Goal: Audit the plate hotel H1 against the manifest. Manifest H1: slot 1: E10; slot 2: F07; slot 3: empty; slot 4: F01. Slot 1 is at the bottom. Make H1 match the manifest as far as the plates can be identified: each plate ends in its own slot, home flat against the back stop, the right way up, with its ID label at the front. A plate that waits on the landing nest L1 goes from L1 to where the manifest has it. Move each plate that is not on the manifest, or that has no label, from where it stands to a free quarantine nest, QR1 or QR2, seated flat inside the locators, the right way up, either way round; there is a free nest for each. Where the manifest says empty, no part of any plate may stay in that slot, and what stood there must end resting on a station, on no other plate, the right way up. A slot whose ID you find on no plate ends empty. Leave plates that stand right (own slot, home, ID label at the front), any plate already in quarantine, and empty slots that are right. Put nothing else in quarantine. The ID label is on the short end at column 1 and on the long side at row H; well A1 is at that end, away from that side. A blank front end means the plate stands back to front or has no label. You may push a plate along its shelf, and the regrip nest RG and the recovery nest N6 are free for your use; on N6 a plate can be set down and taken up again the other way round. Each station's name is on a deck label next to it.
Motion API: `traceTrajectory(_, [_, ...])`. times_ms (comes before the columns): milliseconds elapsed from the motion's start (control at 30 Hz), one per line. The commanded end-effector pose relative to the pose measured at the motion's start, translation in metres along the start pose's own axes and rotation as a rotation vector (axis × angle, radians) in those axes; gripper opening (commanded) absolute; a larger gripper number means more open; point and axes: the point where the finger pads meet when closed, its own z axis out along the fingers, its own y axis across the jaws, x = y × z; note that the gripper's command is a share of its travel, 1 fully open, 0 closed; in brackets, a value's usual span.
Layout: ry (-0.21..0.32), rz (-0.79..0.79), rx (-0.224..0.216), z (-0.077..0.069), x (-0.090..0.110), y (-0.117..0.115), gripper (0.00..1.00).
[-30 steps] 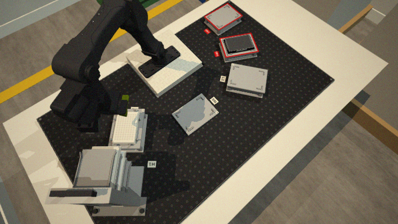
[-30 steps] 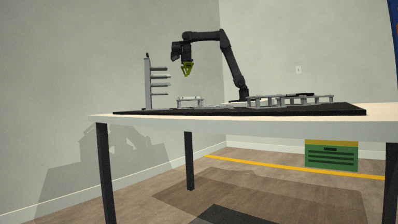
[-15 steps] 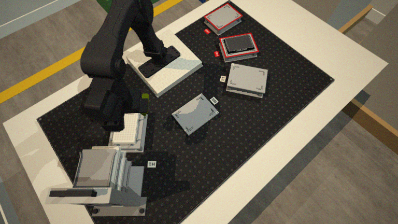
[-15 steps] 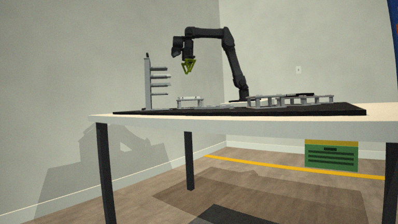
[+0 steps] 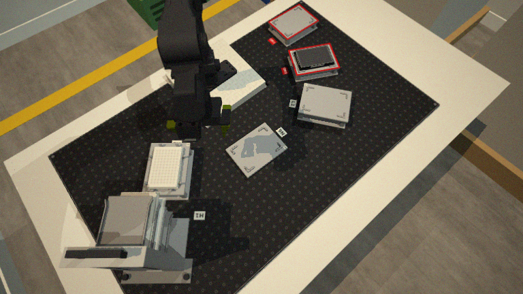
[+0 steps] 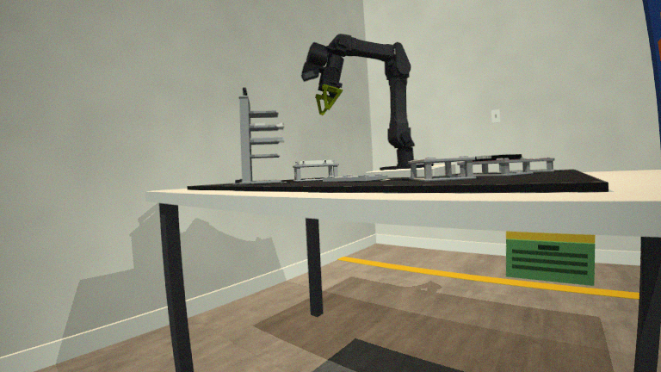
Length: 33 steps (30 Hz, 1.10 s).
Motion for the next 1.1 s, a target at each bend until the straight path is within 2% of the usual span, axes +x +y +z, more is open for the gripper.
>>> traceTrajectory(0, [-0.087,0.028,0.007,-0.005,-0.008,0.007,1.00])
traceTrajectory(167, [-0.170,0.028,0.007,-0.005,-0.005,0.022,1.00])
traceTrajectory(400, [-0.286,0.028,0.009,-0.006,-0.005,0.022,1.00])
traceTrajectory(467, [-0.286,0.028,0.009,-0.006,-0.005,0.022,1.00])
traceTrajectory(967, [-0.536,0.027,0.012,-0.006,-0.005,0.022,1.00])
traceTrajectory(1033, [-0.536,0.027,0.012,-0.006,-0.005,0.022,1.00])
traceTrajectory(1067, [-0.553,0.027,0.012,-0.006,-0.005,0.022,1.00])
